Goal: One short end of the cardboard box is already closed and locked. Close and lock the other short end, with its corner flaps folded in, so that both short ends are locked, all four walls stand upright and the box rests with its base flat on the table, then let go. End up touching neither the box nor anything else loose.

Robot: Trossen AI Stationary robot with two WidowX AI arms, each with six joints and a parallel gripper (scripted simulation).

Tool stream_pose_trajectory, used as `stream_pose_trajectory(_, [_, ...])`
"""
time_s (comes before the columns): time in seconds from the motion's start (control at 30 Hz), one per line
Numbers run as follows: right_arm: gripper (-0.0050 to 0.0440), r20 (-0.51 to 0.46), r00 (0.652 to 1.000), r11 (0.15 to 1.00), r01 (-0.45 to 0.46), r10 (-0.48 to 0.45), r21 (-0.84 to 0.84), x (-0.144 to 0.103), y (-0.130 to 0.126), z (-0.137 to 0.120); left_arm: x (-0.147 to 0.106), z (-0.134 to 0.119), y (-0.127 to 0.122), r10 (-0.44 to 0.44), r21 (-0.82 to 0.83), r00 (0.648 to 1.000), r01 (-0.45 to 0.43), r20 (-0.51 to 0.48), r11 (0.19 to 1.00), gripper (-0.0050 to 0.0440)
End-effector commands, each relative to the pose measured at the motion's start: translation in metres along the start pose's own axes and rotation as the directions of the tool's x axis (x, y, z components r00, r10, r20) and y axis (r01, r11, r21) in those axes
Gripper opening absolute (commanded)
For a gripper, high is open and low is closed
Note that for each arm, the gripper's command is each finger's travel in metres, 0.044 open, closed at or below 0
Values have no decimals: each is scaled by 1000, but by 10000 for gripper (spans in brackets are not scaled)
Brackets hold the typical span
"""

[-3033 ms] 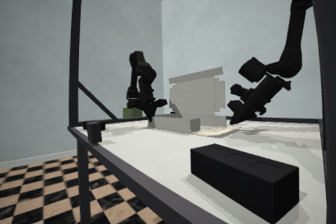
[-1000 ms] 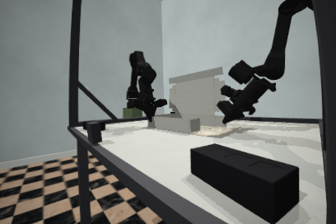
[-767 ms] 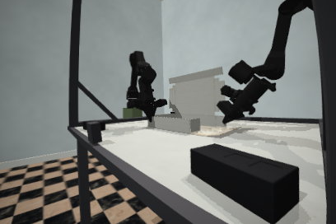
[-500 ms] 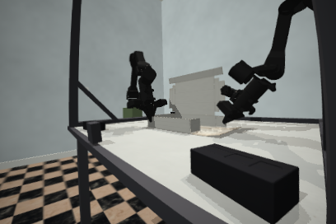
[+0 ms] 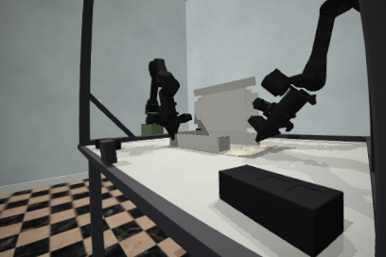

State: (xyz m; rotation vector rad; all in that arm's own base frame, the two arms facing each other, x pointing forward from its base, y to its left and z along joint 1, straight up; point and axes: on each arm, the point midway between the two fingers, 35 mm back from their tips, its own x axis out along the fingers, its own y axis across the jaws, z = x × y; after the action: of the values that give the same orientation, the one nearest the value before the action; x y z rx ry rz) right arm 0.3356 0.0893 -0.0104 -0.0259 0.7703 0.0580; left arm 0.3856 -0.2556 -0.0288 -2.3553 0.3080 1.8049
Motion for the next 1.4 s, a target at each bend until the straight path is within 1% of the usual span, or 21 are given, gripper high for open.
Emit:
stream_pose_trajectory(0.0, [0,-5,999,998,32,-31,45,0,6,7,-11,-9,3,14,1,999,-14,-32,1000,4])
stream_pose_trajectory(0.1, [0,-13,998,996,57,-56,69,0,8,7,-11,-9,3,14,1,999,-14,-32,1000,4])
stream_pose_trajectory(0.37, [0,-17,998,995,65,-64,78,0,11,8,-11,-9,3,14,1,999,-14,-32,1000,4])
stream_pose_trajectory(0.53, [0,-53,990,978,141,-134,155,0,15,10,-11,-9,3,14,1,999,-14,-32,1000,4])
stream_pose_trajectory(0.93, [0,-53,989,978,142,-135,156,0,17,11,-11,-9,3,14,1,999,-14,-32,1000,4])
stream_pose_trajectory(1.0, [0,-65,986,971,161,-152,178,0,18,12,-11,-9,3,14,1,999,-14,-32,1000,4])
stream_pose_trajectory(1.1, [0,-95,975,949,216,-198,232,0,20,14,-11,-9,3,14,1,999,-14,-32,1000,4])
stream_pose_trajectory(1.37, [0,-98,974,945,223,-204,239,-1,21,16,-11,-9,3,14,1,999,-14,-32,1000,4])
